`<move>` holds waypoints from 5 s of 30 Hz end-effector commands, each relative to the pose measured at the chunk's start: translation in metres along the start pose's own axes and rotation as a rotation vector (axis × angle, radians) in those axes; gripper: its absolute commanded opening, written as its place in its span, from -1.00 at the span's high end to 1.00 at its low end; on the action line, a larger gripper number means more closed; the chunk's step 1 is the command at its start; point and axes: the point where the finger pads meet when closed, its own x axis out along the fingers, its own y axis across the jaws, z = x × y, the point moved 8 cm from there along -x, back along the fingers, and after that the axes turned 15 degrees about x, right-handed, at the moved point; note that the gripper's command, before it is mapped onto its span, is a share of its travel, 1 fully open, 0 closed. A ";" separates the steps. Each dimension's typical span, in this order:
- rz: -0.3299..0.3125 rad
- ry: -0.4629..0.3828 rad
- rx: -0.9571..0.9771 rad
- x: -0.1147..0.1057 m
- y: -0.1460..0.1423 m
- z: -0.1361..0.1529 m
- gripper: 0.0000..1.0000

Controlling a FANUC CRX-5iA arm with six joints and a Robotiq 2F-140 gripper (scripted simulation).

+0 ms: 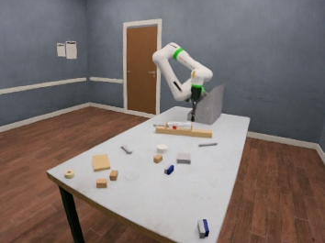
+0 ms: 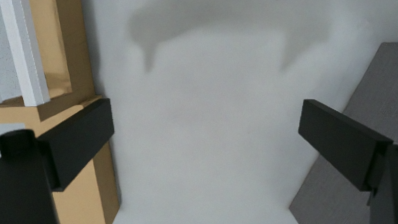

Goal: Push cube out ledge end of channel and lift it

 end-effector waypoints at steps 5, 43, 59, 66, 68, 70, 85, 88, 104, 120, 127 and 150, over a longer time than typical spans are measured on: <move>-0.001 -0.001 0.000 -0.001 0.000 0.000 -1.00; 0.048 -0.226 -0.315 -0.077 -0.063 -0.029 0.80; -0.054 -0.477 -0.644 -0.152 -0.111 -0.091 0.80; -0.127 -0.553 -0.756 -0.177 -0.122 -0.117 0.80; -0.127 -0.553 -0.756 -0.177 -0.122 -0.117 0.80; -0.173 -0.588 -0.814 -0.190 -0.128 -0.132 0.80; -0.488 -0.703 -1.115 -0.256 -0.142 -0.220 0.80; -0.565 -0.708 -1.175 -0.269 -0.143 -0.240 0.80; -0.619 -0.478 -1.843 -0.240 -0.216 -0.152 0.80; -0.436 -0.192 -2.671 -0.163 -0.268 0.023 0.80; -0.313 -0.080 -3.037 -0.124 -0.272 0.098 0.80; -0.086 0.053 -3.526 -0.066 -0.263 0.196 0.80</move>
